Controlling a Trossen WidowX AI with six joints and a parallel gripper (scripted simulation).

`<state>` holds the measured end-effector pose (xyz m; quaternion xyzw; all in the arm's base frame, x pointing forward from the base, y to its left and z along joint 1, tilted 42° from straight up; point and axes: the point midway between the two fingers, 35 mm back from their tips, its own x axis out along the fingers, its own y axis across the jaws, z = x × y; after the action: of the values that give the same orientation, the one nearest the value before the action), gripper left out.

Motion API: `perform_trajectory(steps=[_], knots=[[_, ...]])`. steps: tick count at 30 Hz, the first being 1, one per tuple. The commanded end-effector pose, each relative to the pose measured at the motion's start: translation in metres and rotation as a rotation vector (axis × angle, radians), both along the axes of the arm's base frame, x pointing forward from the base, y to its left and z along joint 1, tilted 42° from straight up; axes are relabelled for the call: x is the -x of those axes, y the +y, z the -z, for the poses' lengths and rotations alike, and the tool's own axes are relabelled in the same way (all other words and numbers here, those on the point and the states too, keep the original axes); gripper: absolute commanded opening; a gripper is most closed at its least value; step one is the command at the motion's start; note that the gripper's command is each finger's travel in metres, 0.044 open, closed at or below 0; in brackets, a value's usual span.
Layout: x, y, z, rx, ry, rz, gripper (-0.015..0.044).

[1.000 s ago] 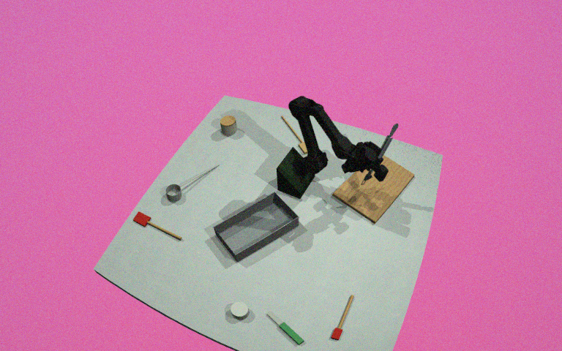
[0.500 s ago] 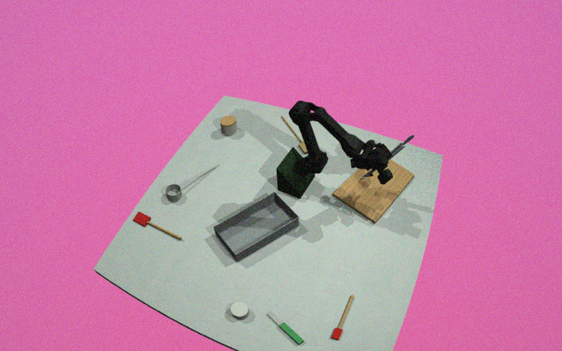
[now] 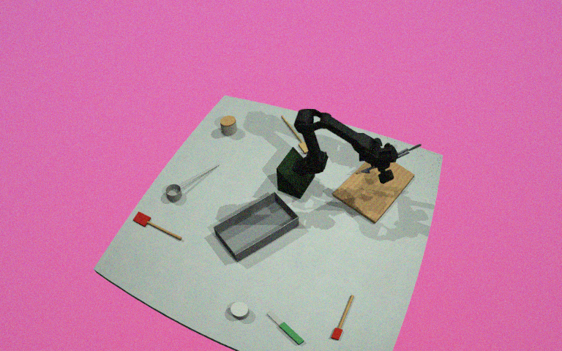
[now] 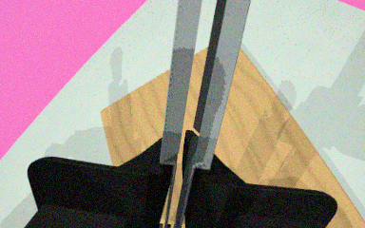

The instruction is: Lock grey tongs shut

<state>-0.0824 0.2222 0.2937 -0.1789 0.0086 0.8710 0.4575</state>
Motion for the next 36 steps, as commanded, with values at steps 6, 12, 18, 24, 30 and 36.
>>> perform_trajectory(steps=[6, 12, 18, 24, 30, 36], knots=[[0.006, 0.0, 0.005, 0.14, -0.066, 0.053, -0.015], [0.009, -0.003, 0.01, 0.229, -0.144, 0.088, -0.015], [0.011, -0.008, 0.014, 0.301, -0.241, 0.12, -0.015], [0.01, -0.013, 0.015, 0.351, -0.356, 0.15, -0.015], [0.009, -0.019, 0.013, 0.376, -0.477, 0.176, -0.015], [0.008, -0.024, 0.007, 0.376, -0.608, 0.2, -0.015]])
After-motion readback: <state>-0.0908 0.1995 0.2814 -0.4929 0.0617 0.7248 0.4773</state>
